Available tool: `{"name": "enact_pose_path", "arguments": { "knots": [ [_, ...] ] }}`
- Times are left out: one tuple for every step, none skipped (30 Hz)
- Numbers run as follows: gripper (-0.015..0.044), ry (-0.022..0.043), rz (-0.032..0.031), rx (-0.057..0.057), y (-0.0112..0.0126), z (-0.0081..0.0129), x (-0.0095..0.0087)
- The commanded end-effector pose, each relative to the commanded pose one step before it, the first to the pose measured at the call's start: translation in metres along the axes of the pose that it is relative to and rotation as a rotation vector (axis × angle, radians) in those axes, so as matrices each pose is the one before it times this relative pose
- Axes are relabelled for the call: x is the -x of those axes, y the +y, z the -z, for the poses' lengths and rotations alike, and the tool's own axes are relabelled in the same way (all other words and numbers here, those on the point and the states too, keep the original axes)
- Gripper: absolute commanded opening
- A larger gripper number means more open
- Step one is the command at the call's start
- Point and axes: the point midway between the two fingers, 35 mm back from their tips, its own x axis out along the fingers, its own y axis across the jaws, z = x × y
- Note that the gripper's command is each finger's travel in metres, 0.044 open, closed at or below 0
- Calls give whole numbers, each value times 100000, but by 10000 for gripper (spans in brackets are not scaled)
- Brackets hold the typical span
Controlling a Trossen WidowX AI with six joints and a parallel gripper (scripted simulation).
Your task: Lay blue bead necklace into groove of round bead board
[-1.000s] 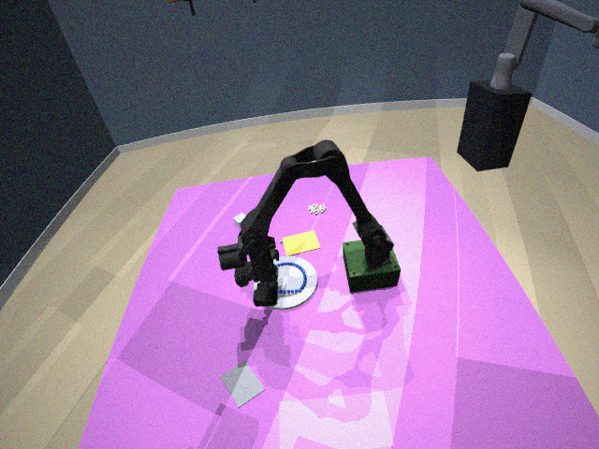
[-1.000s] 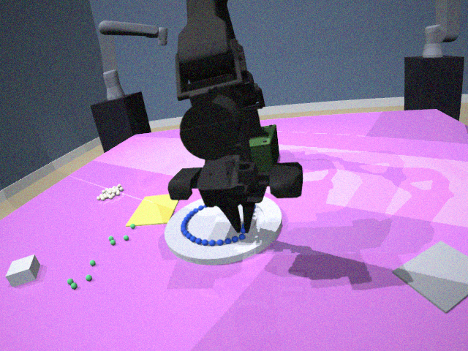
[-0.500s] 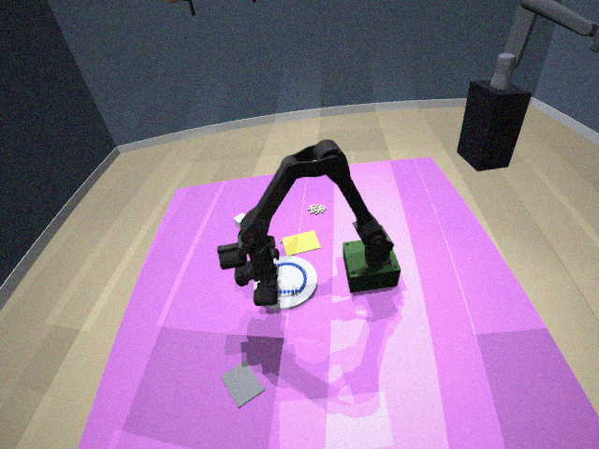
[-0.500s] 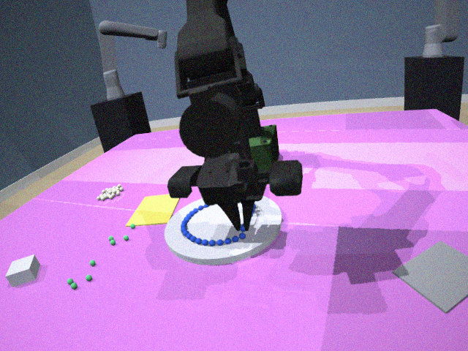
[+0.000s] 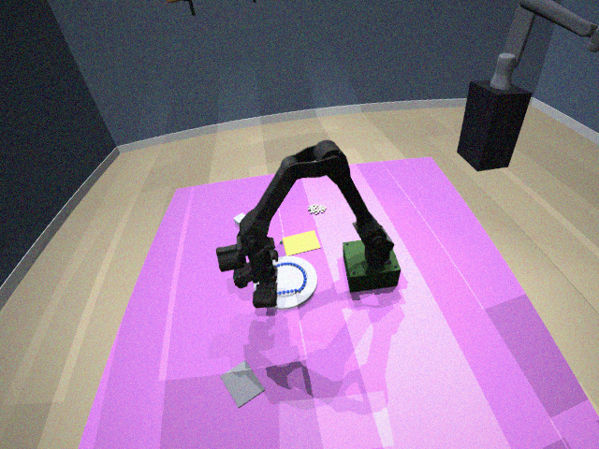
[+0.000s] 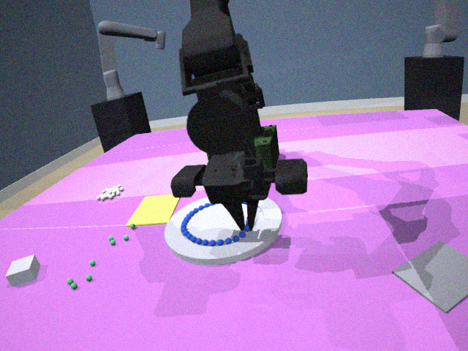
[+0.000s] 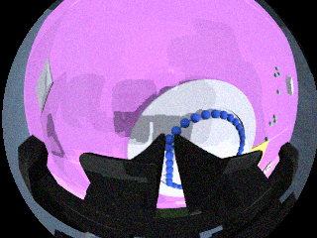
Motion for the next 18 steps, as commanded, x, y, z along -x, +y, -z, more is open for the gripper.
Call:
{"name": "enact_pose_path", "arguments": {
  "knots": [
    [0, 517, 499, -446, -6, 97, -679],
    [0, 0, 0, 0, 0, 1, -27],
    [0, 0, 0, 0, 0, 0, 0],
    [0, 0, 0, 0, 0, 0, 0],
    [0, 0, 0, 0, 0, 0, 0],
    [0, 0, 0, 0, 0, 0, 0],
    [26, -573, -510, 455, 40, -113, 339],
    [53, 0, 0, 0, 0, 0, 0],
    [79, 0, 0, 0, 0, 0, 0],
    [105, 0, 0, 0, 0, 0, 0],
    [131, 0, 0, 0, 0, 0, 0],
    [157, 0, 0, 0, 0, 0, 0],
    [184, 0, 0, 0, 0, 0, 0],
    [210, 0, 0, 0, 0, 0, 0],
    [236, 0, 0, 0, 0, 0, 0],
    [263, 0, 0, 0, 0, 0, 0],
    [289, 0, 0, 0, 0, 0, 0],
    [315, 0, 0, 0, 0, 0, 0]
  ]
}}
